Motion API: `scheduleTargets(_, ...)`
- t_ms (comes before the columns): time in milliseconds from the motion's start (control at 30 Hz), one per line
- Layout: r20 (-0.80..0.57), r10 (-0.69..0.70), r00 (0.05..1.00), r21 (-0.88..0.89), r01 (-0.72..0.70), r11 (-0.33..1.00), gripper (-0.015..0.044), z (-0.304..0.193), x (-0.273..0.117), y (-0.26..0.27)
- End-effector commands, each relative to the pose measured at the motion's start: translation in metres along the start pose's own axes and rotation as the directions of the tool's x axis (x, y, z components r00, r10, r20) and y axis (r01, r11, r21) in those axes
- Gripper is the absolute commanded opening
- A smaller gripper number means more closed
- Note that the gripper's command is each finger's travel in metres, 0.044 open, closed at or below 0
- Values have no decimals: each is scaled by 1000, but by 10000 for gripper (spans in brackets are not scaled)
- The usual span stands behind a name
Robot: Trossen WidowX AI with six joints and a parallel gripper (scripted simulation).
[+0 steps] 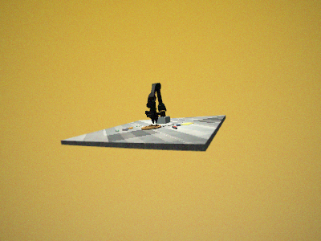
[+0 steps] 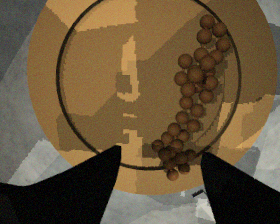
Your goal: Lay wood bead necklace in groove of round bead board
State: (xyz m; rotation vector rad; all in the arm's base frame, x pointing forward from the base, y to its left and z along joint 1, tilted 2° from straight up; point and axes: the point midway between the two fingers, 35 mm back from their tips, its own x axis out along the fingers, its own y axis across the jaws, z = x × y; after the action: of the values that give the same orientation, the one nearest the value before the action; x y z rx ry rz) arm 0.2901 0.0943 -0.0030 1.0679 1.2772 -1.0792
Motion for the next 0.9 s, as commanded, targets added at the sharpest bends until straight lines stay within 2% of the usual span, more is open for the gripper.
scheduleTargets(0, 0, -7, 1000, 2, 7, 1000, 250, 0, 7, -2)
scheduleTargets(667, 0, -15, 1000, 7, 15, 1000, 250, 0, 29, -5)
scheduleTargets(867, 1, -10, 1000, 1, 10, 1000, 92, 0, 27, -3)
